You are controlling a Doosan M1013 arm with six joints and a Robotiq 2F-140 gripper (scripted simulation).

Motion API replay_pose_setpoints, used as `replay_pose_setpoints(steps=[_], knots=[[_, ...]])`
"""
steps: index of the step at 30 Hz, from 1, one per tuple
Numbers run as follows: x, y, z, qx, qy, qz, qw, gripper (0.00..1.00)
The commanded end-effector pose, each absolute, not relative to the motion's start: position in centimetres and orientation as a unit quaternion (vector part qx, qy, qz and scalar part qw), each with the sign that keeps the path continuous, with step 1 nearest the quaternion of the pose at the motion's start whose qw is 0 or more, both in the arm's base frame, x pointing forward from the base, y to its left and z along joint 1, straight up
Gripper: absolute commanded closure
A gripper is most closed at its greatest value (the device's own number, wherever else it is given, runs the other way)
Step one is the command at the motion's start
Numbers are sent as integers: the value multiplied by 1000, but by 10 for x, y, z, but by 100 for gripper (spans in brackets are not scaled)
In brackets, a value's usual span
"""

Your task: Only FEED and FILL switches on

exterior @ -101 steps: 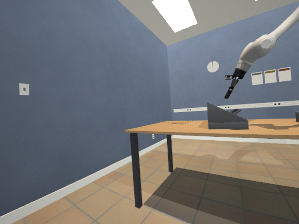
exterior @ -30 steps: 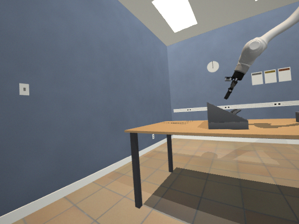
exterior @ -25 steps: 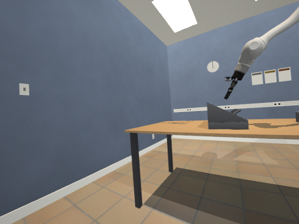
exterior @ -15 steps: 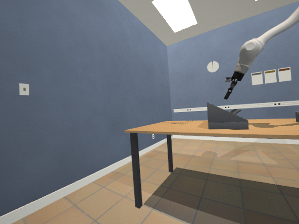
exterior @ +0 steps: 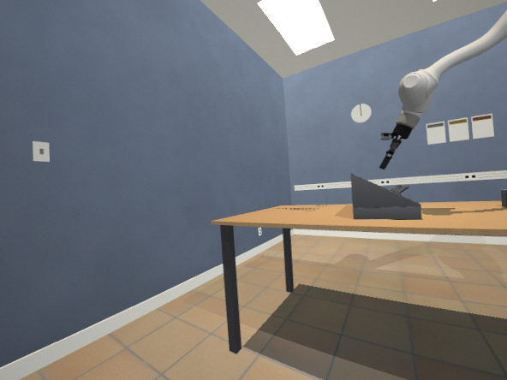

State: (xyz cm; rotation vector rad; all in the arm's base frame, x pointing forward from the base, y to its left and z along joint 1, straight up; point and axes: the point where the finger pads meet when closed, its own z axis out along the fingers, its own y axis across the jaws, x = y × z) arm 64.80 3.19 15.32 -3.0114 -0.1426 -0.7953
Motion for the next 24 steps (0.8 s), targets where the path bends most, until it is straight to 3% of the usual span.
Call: replay_pose_setpoints(steps=[1,24], knots=[[649,27,154,-966,-46,-256,13,0],[649,24,154,-966,-46,-256,13,0]])
